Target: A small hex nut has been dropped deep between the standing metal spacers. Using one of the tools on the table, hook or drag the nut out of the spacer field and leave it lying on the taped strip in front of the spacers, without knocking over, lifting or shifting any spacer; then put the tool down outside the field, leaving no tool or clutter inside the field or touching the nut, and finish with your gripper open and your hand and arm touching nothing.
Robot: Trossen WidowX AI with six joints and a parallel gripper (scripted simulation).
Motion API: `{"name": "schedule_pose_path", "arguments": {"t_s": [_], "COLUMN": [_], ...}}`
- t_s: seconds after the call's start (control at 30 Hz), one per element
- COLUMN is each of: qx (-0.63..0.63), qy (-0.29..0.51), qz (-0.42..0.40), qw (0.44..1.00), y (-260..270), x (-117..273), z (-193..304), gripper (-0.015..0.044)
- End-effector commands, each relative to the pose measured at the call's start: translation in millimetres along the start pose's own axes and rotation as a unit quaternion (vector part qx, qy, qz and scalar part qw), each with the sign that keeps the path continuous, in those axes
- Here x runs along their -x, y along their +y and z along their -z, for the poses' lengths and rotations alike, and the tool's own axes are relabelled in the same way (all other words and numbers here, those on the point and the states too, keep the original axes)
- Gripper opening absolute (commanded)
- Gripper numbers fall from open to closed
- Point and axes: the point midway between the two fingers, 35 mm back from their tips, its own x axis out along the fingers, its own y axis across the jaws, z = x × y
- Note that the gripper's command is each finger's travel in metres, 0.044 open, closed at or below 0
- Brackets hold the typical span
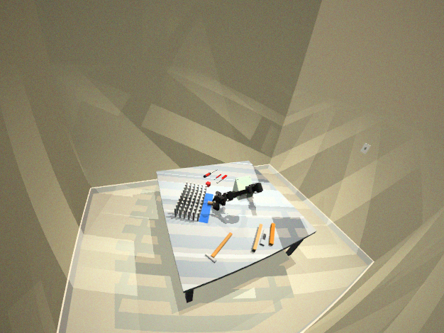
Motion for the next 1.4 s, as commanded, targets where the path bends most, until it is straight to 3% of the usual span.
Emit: {"name": "schedule_pose_path", "arguments": {"t_s": [0.0, 1.37], "qx": [-0.002, -0.003], "qy": [0.001, 0.0], "qz": [-0.002, -0.001], "qw": [1.0, 1.0], "y": [1, 2], "x": [2, 18], "z": [-3, -27], "gripper": [0.0, 0.0]}}
